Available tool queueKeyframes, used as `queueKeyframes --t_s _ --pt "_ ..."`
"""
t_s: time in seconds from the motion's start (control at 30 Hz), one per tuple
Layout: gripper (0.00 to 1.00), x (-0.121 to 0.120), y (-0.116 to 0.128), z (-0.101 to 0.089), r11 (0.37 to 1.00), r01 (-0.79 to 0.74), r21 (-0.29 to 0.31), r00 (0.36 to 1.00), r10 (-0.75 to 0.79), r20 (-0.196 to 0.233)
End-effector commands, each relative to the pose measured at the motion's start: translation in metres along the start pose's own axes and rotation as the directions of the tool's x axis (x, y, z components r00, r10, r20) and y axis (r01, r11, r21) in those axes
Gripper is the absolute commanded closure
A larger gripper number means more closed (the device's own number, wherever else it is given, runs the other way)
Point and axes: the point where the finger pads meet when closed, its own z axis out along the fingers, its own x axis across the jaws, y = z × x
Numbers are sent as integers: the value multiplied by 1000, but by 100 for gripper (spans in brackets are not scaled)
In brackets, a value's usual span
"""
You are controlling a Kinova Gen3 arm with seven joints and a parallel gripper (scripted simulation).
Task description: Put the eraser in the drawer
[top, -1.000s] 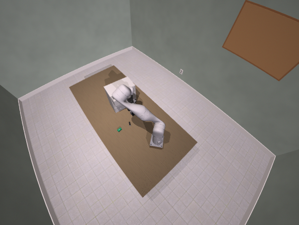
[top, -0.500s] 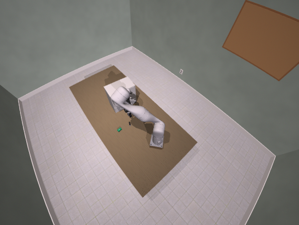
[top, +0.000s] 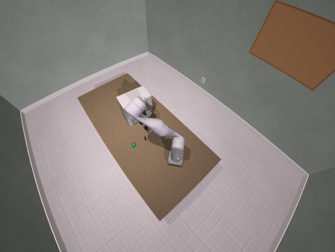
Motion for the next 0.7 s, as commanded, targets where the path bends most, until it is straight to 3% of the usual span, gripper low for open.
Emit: queueKeyframes --t_s 0.0,0.2,0.67 --pt "55 4 3 -11 1000 6 -11 1000 -6 -7" --pt "55 4 3 -26 1000 6 -11 1000 -6 -7" --pt "55 3 2 -94 1000 6 -11 1000 -6 -7"
